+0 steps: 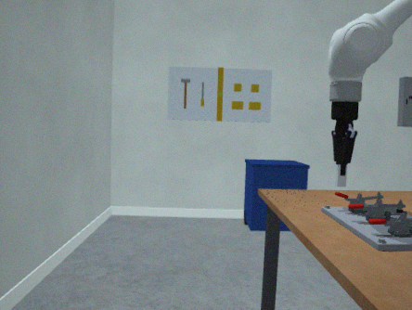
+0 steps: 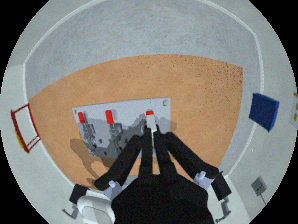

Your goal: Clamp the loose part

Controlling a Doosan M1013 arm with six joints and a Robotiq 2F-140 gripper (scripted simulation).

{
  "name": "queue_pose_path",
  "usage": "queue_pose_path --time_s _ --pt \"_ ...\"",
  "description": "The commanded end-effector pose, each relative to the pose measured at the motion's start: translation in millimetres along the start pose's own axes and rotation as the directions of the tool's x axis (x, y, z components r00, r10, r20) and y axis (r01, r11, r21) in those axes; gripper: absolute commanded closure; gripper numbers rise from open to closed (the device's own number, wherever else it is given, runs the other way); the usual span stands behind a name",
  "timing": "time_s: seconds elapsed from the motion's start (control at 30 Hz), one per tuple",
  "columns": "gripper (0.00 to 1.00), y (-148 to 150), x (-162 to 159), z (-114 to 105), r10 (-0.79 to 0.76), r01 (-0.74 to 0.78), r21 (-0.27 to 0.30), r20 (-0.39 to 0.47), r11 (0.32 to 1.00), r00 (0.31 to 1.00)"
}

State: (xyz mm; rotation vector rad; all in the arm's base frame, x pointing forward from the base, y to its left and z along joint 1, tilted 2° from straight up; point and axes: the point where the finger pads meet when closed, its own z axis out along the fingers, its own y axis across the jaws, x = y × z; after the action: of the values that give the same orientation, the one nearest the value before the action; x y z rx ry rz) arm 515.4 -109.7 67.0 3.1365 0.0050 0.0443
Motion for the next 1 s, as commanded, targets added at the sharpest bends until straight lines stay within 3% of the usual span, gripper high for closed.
queue_pose_path --time_s 0.0,0.97 --pt "0.90 0.0 0.0 -0.2 0.000 0.000 0.000 0.000 1.000 1.000" --pt "0.90 0.0 0.0 4.0 0.000 0.000 0.000 0.000 1.000 1.000"
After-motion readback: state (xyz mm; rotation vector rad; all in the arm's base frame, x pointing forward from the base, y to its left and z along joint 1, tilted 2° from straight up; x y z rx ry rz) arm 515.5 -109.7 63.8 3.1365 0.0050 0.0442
